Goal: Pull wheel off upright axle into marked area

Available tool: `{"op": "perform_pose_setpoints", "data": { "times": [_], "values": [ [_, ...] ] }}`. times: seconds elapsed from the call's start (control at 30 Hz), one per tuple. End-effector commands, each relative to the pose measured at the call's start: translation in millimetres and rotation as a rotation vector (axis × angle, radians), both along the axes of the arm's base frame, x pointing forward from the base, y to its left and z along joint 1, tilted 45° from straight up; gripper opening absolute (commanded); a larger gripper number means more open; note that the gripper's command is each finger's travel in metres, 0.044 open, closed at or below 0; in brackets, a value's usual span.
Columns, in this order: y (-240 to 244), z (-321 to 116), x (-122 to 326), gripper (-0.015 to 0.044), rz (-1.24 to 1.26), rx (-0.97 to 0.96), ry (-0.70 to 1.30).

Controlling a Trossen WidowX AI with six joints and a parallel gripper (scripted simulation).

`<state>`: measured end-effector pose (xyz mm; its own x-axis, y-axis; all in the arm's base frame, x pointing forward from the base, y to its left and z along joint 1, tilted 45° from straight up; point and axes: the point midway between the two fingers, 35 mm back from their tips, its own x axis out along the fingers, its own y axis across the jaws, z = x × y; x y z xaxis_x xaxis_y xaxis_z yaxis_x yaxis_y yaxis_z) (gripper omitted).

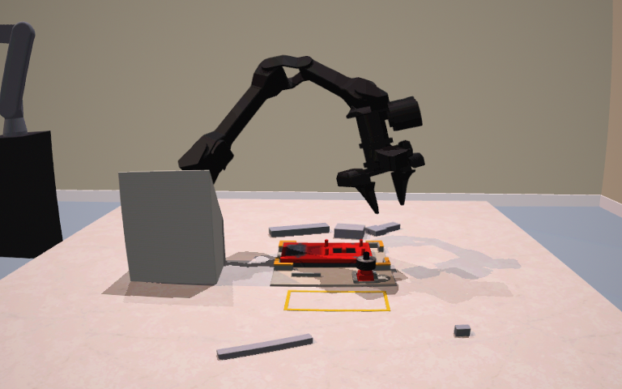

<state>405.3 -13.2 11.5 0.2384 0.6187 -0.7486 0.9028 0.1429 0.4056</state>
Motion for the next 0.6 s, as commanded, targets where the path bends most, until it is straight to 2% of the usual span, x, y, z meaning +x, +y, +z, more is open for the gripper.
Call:
{"op": "perform_pose_setpoints", "data": {
  "times": [0.0,0.07,0.57],
  "values": [
    [-24.3,-52.6,-34.4,0.03,-0.156,0.123,0.401],
    [-26.5,-59.0,-40.0,0.03,-0.177,0.142,0.459],
    [-27.5,-60.1,-47.8,0.03,-0.177,0.142,0.459]
  ]
}}
